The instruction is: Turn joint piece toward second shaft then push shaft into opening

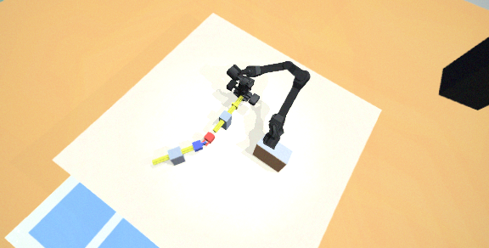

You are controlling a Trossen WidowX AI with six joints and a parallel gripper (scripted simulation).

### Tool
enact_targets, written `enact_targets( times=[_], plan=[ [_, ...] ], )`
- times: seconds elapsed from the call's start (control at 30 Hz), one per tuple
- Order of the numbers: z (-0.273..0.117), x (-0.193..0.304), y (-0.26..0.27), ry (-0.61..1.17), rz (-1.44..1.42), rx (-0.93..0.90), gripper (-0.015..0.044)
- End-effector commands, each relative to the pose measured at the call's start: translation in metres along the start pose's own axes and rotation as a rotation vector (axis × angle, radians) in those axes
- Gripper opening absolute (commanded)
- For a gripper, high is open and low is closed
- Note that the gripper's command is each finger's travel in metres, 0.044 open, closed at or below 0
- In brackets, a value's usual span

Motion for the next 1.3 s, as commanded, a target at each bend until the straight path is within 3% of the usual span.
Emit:
enact_targets(
  times=[0.0,1.27],
  plan=[
    [0.001,0.008,-0.001,0.003,0.000,0.001,0.0000],
    [0.000,0.058,-0.007,0.000,0.001,0.000,0.0000]
  ],
)
Point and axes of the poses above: the point midway between the two fingers, 35 mm back from their tips, its own z axis out along the fingers, its own y axis across the jaws, x = y × z, the point moved 6 cm from there along -z, back along the fingers, and after that the axes turned 7 degrees about z, right-handed, at the moved point
